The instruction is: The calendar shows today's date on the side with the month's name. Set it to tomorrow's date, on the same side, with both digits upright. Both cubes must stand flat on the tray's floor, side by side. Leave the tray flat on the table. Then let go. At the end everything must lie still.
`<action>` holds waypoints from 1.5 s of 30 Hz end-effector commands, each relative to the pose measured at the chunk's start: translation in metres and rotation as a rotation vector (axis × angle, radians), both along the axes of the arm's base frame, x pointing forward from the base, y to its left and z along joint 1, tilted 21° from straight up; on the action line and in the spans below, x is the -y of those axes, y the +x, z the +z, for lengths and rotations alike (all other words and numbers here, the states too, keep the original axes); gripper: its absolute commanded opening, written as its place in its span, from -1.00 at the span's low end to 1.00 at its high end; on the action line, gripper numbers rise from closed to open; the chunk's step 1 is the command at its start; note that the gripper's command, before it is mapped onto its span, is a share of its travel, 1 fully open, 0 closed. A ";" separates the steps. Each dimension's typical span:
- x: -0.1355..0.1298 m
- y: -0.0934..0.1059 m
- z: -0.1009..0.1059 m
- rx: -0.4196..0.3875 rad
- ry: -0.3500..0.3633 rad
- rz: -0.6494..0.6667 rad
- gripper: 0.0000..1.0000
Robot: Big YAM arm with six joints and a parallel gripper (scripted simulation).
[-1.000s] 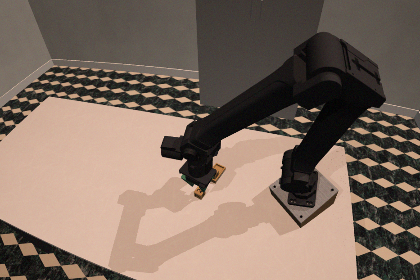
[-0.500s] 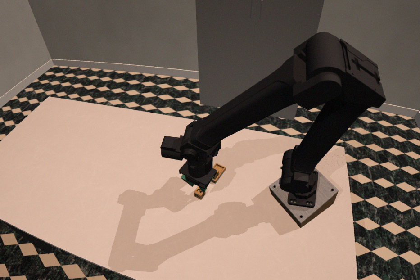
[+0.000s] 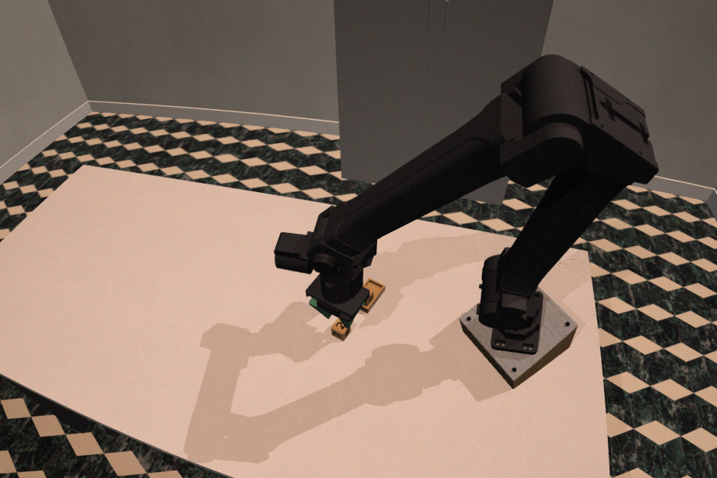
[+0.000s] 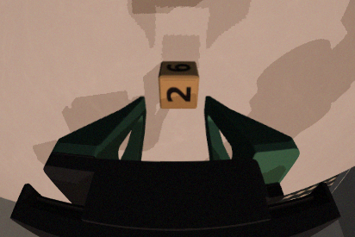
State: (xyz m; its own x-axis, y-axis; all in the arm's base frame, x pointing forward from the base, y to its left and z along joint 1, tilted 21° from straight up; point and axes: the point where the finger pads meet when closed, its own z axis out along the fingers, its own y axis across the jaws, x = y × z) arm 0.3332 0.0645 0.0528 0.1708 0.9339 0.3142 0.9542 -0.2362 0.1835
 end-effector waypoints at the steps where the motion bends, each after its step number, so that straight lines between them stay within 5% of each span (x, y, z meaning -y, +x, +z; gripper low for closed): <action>1: -0.005 0.006 -0.001 0.000 -0.002 0.004 -0.11; 45: -0.005 0.001 -0.003 -0.004 -0.002 0.004 -0.11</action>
State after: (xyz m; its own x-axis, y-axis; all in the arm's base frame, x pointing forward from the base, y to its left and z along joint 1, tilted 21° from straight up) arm 0.3306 0.0646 0.0507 0.1733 0.9338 0.3130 0.9550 -0.2370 0.1783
